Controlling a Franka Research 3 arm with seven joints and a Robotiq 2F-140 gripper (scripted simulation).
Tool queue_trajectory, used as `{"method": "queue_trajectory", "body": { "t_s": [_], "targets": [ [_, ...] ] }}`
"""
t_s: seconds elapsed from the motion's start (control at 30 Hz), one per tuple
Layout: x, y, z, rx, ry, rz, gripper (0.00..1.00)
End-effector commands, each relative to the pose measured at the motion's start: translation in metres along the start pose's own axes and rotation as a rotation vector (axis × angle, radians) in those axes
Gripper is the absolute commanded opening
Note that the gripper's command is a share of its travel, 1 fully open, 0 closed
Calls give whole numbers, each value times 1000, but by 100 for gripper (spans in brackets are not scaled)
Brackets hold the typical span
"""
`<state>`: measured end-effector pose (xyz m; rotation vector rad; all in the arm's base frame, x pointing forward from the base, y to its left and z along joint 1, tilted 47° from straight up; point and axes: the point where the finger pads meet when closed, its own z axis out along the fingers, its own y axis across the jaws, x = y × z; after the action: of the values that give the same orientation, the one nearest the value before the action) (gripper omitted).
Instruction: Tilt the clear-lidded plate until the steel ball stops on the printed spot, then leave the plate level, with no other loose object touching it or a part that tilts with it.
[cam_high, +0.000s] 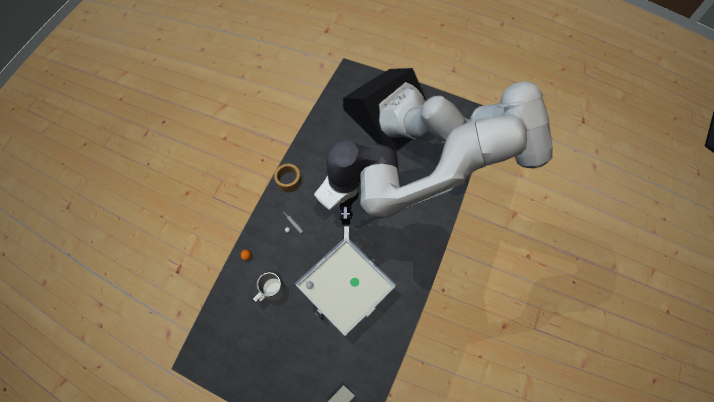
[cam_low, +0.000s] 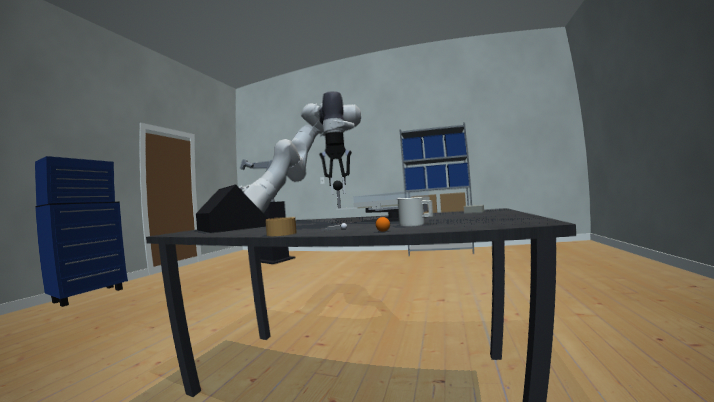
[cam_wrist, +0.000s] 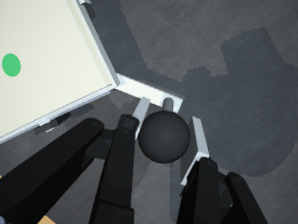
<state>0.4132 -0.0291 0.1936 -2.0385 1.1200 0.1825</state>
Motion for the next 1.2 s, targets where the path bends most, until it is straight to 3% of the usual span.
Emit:
{"method": "queue_trajectory", "body": {
  "t_s": [0.0, 1.17],
  "targets": [
    [-5, 0, 2, -3, -12, -2, 0],
    [2, -1, 0, -3, -12, -2, 0]
  ]
}}
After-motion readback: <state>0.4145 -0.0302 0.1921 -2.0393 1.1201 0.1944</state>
